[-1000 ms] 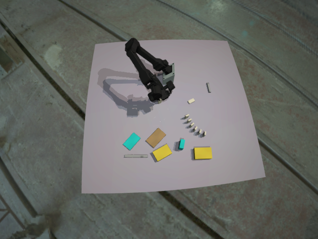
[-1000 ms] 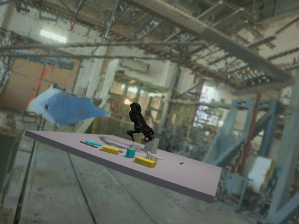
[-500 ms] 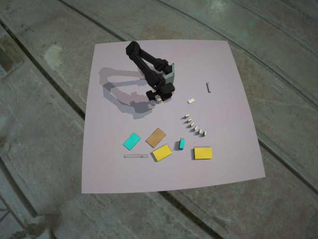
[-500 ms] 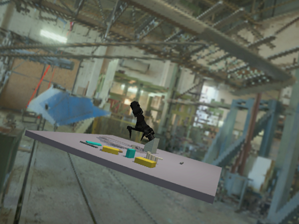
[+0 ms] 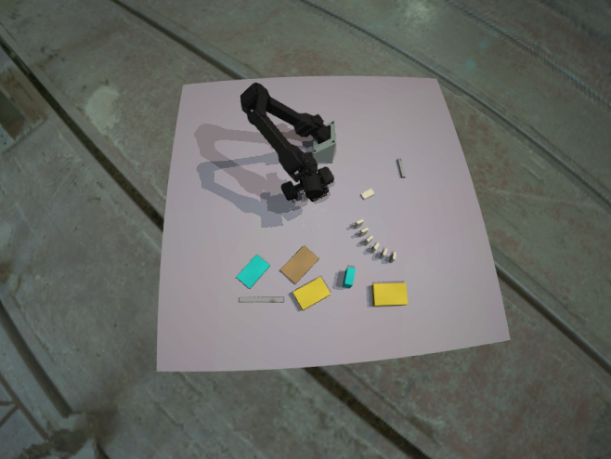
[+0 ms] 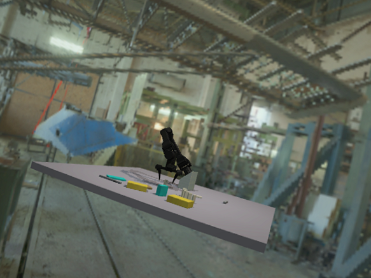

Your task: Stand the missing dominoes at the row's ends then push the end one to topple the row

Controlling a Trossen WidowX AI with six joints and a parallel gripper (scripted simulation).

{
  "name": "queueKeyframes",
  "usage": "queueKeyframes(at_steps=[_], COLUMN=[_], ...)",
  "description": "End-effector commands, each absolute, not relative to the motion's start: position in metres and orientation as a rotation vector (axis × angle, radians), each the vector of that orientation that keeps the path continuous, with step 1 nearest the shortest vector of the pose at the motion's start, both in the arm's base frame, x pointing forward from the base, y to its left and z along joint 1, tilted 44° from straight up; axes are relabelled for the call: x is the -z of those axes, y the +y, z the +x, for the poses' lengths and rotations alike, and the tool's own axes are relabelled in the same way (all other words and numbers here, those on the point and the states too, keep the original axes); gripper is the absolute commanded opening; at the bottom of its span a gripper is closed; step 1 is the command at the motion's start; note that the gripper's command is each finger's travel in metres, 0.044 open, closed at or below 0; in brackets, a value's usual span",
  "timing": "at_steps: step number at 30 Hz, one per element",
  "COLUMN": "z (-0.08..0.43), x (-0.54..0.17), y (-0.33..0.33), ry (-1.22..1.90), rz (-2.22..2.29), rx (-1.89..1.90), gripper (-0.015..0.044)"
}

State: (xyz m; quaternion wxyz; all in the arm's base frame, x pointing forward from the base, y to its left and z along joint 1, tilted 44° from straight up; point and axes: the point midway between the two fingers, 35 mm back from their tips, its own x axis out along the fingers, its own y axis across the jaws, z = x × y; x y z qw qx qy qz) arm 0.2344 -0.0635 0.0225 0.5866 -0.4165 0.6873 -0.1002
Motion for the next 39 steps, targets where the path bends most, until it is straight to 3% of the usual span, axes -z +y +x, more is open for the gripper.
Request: queueKeyframes(at_steps=[1, 5, 18, 28, 39], z=[0.232, 0.232, 0.232, 0.233, 0.229], x=[-0.017, -0.015, -0.015, -0.016, -0.111], y=[-0.068, -0.071, -0.071, -0.069, 0.024], ry=[1.610, 1.610, 1.610, 1.610, 1.612], rz=[-0.981, -0.981, -0.981, -0.980, -0.971], rx=[0.233, 0.234, 0.234, 0.232, 0.226], gripper=[0.0440, 0.0440, 0.0107, 0.0107, 0.0107])
